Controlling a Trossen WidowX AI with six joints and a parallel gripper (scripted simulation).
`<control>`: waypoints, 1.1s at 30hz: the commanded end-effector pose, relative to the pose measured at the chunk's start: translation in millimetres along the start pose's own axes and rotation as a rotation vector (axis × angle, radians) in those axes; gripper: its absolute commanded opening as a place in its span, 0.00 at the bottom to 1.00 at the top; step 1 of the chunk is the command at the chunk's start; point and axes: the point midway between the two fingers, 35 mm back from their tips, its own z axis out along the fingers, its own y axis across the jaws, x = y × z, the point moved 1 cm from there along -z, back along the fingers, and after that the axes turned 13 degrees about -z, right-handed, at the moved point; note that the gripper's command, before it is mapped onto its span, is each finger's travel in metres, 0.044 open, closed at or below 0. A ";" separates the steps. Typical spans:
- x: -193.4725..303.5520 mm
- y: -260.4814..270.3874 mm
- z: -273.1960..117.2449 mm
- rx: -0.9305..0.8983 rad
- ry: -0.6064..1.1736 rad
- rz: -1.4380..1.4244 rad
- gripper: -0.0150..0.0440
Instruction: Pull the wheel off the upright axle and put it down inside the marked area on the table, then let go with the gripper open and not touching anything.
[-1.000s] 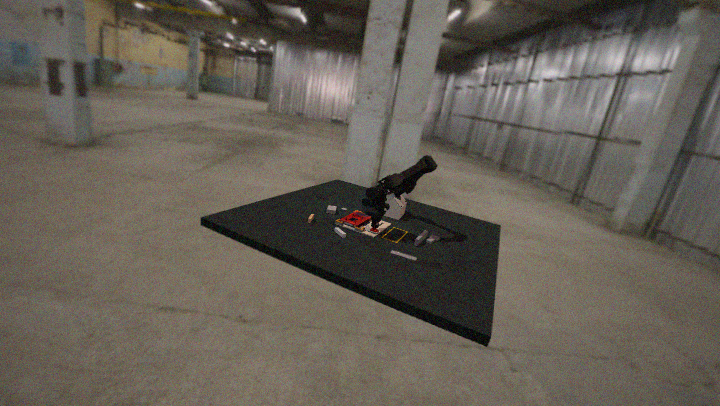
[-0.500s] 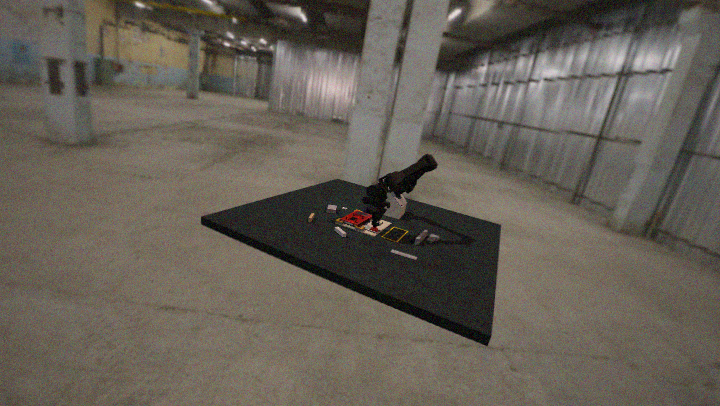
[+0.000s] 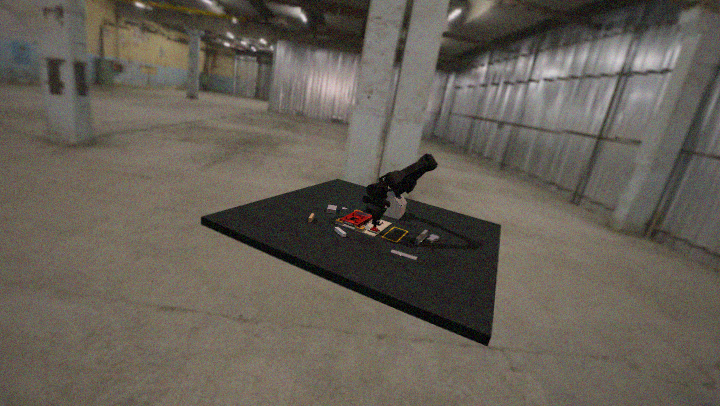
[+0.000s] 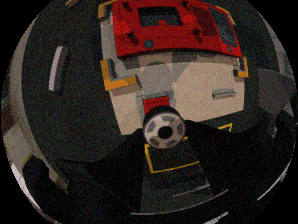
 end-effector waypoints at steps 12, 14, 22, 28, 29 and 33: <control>-1.0 0.2 -6.6 -0.004 -0.002 -0.001 0.25; -1.0 0.2 -7.3 -0.004 -0.002 -0.001 0.25; -1.0 0.1 -9.9 -0.005 -0.002 0.000 0.25; -1.0 0.1 -11.9 -0.005 -0.002 0.000 0.25; -1.0 0.0 -12.3 -0.005 -0.002 0.000 0.25; -1.0 0.0 -13.5 -0.006 -0.003 0.000 0.25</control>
